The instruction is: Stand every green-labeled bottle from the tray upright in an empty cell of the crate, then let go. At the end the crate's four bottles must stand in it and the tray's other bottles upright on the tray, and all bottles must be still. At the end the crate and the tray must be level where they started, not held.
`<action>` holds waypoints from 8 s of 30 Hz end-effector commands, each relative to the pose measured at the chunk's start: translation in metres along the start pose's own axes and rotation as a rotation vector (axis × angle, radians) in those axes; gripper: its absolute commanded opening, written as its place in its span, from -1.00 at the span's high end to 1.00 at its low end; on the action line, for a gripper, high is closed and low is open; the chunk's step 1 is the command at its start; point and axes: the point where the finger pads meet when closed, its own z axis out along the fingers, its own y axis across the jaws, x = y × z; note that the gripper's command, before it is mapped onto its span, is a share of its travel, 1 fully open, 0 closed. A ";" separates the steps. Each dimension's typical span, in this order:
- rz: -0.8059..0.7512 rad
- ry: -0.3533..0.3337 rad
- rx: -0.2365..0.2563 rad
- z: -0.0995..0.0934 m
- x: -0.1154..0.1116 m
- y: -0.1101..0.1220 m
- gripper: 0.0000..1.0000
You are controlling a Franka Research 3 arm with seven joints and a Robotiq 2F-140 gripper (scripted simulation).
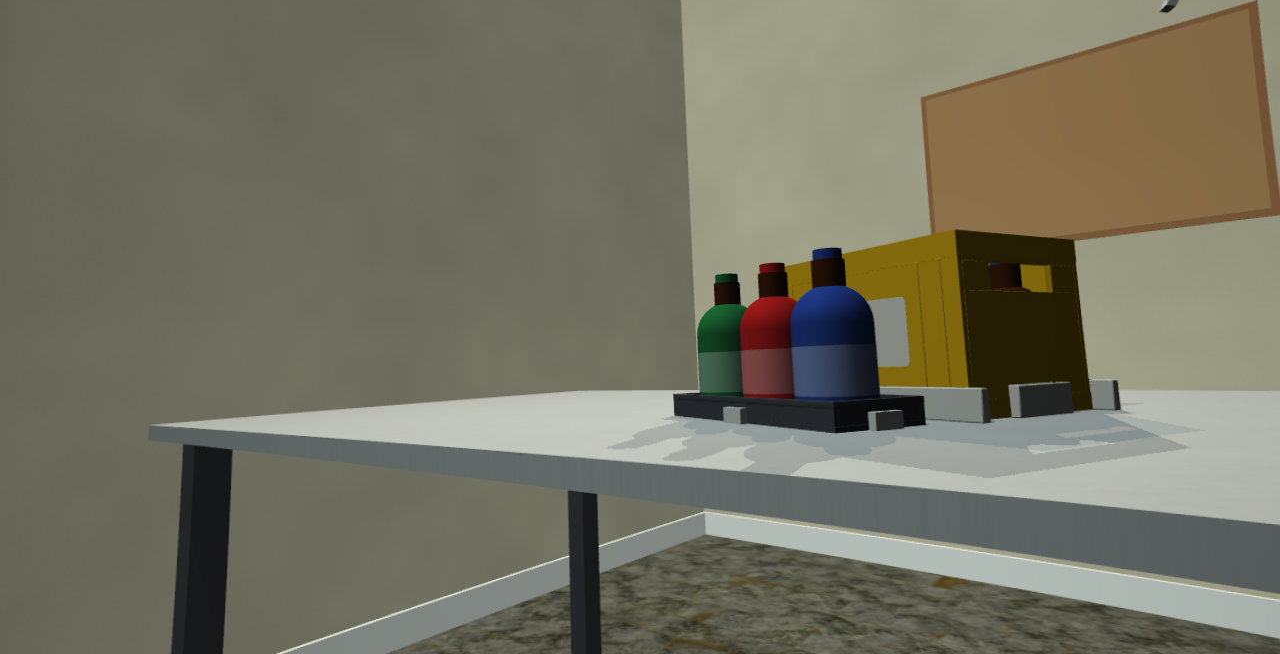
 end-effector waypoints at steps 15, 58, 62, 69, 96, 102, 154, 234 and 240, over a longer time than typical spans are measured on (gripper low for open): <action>0.000 0.000 0.000 0.000 0.000 0.000 -1.00; -0.337 -0.082 -0.101 0.031 0.023 -0.039 -1.00; -0.337 -0.082 -0.101 0.031 0.023 -0.039 -1.00; -0.337 -0.082 -0.101 0.031 0.023 -0.039 -1.00; -0.513 -0.132 -0.139 0.052 0.032 -0.062 -1.00; -0.513 -0.132 -0.139 0.052 0.032 -0.062 -1.00; -0.919 -0.259 -0.187 0.109 0.042 -0.118 -1.00; -1.609 -0.494 -0.137 0.231 0.016 -0.220 -1.00; -1.640 -0.504 -0.131 0.237 0.013 -0.225 -1.00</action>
